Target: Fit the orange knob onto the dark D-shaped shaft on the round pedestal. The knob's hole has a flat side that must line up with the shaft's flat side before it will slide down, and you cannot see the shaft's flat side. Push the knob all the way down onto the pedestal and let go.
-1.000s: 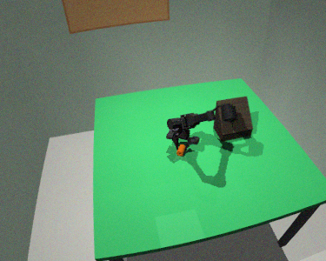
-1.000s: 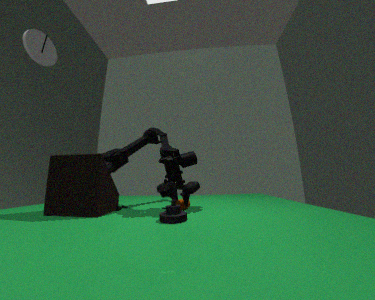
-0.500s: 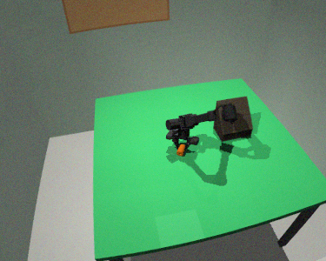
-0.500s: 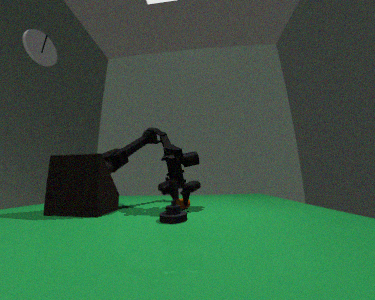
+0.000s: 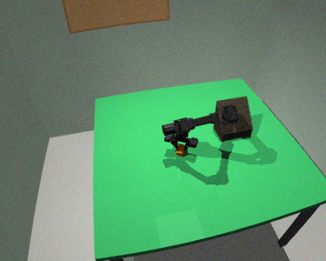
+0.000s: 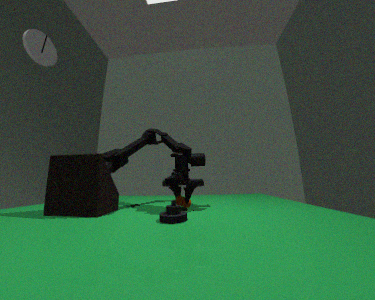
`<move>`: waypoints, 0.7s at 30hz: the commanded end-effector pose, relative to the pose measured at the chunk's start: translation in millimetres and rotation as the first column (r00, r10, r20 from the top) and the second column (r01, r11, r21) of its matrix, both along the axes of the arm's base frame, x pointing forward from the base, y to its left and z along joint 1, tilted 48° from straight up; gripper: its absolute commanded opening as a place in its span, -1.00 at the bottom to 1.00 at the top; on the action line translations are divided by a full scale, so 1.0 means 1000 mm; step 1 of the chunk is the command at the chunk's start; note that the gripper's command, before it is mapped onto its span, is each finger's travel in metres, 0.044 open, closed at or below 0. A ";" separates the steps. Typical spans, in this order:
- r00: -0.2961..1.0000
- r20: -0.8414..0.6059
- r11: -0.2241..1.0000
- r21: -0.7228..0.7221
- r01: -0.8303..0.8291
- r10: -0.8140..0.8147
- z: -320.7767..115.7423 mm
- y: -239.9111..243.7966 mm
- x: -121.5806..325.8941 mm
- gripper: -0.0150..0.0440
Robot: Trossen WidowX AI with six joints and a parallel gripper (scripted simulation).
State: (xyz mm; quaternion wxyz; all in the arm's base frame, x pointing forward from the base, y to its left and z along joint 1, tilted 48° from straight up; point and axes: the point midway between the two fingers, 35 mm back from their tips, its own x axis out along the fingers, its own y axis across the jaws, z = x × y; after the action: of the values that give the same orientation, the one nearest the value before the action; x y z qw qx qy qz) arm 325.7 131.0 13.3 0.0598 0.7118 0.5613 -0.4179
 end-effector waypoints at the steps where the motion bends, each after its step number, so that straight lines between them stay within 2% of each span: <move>1: 0.999 -0.019 0.998 -0.058 -0.034 0.033 0.004 0.001 0.002 0.11; 21: 0.976 -0.167 0.925 -0.331 -0.187 0.138 0.022 0.010 0.013 0.11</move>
State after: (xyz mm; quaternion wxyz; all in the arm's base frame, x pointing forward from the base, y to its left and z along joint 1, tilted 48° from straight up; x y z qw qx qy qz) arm 337.2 139.6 32.9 0.1615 0.6250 0.5425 -0.5376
